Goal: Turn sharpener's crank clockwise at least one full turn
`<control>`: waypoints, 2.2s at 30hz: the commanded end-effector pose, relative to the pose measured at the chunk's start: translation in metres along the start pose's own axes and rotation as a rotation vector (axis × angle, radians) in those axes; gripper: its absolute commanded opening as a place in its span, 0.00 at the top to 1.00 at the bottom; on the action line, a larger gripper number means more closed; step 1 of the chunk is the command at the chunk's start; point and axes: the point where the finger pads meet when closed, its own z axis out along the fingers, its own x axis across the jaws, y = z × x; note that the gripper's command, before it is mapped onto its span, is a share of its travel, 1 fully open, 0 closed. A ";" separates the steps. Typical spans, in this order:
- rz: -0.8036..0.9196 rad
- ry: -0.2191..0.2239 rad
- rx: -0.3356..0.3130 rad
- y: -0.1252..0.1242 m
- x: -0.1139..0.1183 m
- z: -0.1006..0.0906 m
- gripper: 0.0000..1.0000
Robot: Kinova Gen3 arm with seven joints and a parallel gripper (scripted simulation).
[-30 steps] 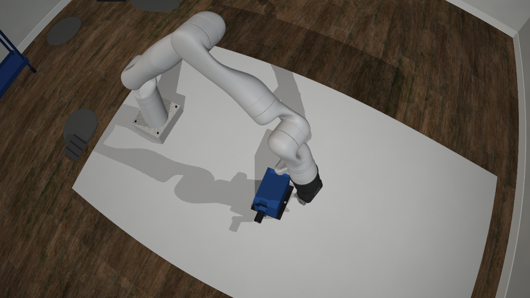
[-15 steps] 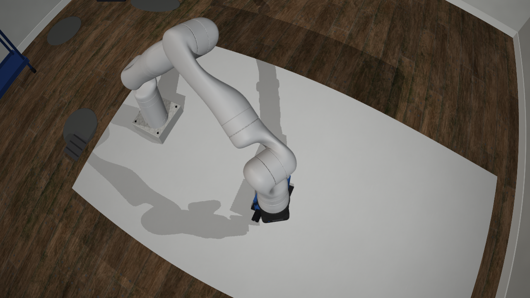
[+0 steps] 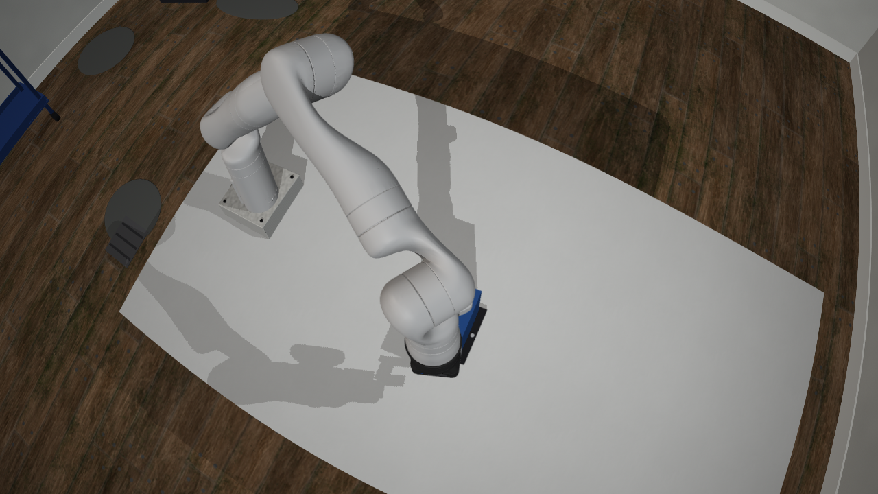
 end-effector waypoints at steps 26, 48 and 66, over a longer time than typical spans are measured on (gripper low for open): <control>0.148 -0.014 0.025 0.009 -0.013 -0.022 0.00; 0.239 -0.023 0.044 0.012 -0.020 -0.035 0.00; 0.267 -0.026 0.050 0.013 -0.022 -0.039 0.00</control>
